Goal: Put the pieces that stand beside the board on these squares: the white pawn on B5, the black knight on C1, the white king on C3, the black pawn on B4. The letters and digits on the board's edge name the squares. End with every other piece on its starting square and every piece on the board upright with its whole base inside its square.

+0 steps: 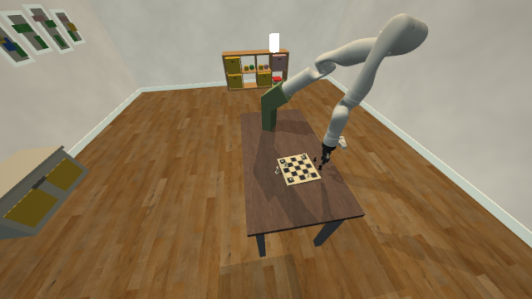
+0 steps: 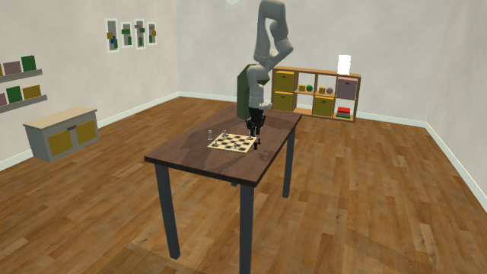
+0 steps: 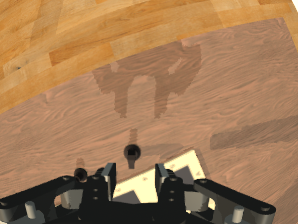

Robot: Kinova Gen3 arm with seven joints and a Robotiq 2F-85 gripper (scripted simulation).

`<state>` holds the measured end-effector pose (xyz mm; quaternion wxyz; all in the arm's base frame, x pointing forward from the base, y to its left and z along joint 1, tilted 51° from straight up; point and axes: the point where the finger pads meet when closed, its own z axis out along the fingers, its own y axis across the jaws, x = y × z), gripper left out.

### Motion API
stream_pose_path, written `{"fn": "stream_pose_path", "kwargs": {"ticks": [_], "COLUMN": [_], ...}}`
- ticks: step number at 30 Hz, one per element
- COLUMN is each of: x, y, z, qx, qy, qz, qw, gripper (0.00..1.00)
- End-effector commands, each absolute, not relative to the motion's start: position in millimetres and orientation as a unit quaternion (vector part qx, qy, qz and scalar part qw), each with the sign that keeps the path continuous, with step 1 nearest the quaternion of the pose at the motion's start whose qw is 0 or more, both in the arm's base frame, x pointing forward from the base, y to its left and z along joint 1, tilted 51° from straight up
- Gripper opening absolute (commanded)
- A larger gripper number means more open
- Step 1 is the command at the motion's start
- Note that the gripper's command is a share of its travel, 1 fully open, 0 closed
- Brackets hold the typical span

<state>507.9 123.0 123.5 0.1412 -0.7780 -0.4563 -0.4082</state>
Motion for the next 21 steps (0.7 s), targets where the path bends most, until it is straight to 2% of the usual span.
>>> {"fn": "stream_pose_path", "kwargs": {"ticks": [1,21], "x": [512,520], "y": [132,143], "z": [120,108], "qx": [-0.774,-0.774], "qy": [-0.460,-0.460], "qz": [-0.411,-0.410], "qw": [0.141,0.141], "gripper": [0.37,0.37]}}
